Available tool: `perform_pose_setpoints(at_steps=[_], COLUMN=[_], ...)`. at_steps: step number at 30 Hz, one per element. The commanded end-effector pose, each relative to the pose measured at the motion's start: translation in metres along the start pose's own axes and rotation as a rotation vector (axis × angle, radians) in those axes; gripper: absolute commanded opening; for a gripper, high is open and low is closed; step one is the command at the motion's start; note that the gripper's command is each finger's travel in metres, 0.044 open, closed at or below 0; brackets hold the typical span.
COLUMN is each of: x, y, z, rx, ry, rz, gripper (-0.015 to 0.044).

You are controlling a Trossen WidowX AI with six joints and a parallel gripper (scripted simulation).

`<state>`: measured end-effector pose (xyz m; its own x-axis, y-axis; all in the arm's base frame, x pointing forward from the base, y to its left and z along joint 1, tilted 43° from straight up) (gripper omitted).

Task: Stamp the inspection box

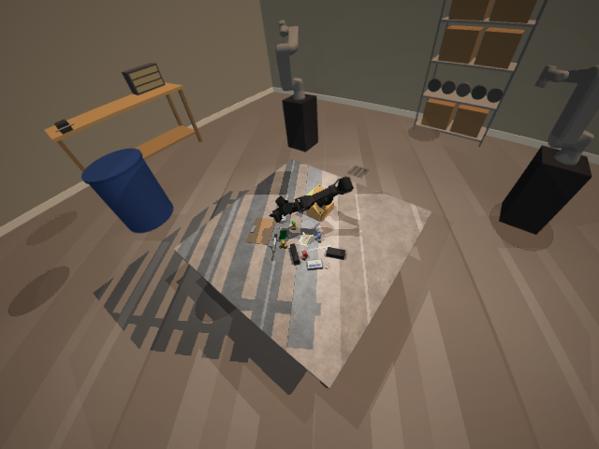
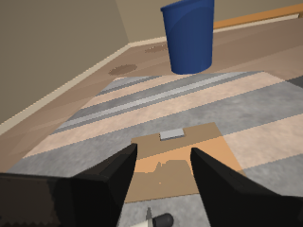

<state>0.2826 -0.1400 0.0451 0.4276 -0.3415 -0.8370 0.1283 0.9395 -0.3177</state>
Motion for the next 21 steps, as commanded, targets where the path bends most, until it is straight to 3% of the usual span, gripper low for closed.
perform_pose_setpoints(at_steps=[1,8,15,21], x=[0.011,0.004,-0.007,-0.014], y=[0.018,0.024,0.027,0.026], z=[-0.043,-0.057,-0.065,-0.067], rx=[-0.698,-0.931,-1.104,-1.224], ry=[0.104,-0.025,-0.262,-0.469], rz=[0.56,0.841,1.056,1.131], gripper=[0.0216,0.0216,0.0216,0.0216])
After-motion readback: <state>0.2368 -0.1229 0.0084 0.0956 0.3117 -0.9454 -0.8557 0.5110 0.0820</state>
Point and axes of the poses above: the point midway between the two fingers, 35 mm back from their tips, its own x axis out along the fingers, its own z axis across the jaws, y = z × x, the point moved 6 cm from there along -x, back along the fingers
